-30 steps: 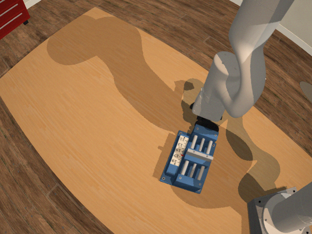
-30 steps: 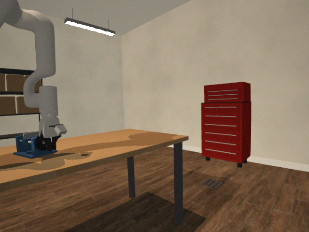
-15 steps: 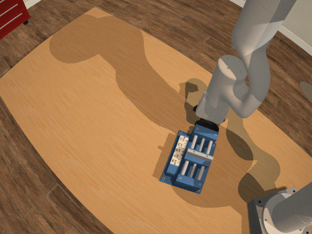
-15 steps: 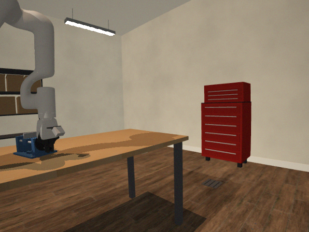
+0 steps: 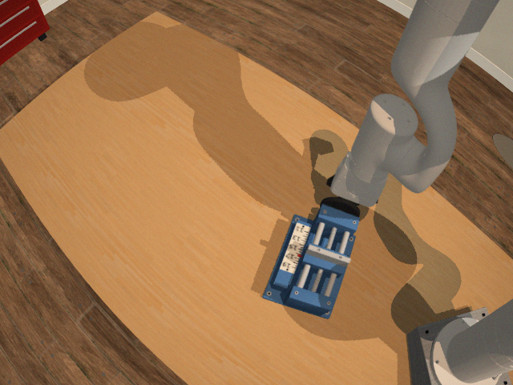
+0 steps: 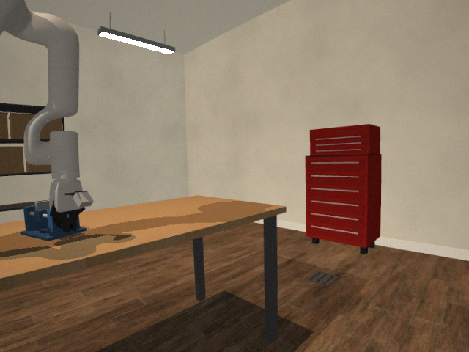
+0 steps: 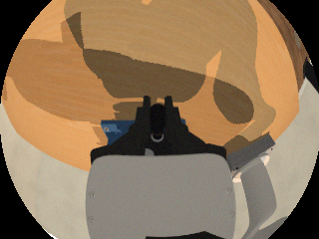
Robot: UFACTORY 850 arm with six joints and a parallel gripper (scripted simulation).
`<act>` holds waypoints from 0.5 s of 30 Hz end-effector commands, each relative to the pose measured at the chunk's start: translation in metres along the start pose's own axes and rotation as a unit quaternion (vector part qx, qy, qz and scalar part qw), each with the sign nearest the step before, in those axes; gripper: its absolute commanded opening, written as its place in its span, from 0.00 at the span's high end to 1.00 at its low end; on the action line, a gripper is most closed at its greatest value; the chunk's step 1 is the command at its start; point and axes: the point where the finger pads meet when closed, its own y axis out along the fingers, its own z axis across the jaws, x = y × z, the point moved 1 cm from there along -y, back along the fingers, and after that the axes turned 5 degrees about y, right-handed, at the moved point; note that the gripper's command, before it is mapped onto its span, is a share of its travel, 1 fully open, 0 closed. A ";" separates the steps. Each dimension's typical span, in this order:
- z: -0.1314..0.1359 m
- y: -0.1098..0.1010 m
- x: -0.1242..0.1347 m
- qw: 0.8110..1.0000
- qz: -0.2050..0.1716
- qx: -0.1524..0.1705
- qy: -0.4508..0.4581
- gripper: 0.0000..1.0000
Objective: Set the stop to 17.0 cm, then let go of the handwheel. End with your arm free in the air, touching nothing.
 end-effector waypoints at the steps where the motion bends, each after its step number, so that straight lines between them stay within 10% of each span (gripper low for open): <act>1: 0.010 -0.008 -0.001 1.000 0.003 -0.005 0.000 0.94; 15: 0.017 -0.020 -0.002 1.000 0.003 -0.005 0.000 0.94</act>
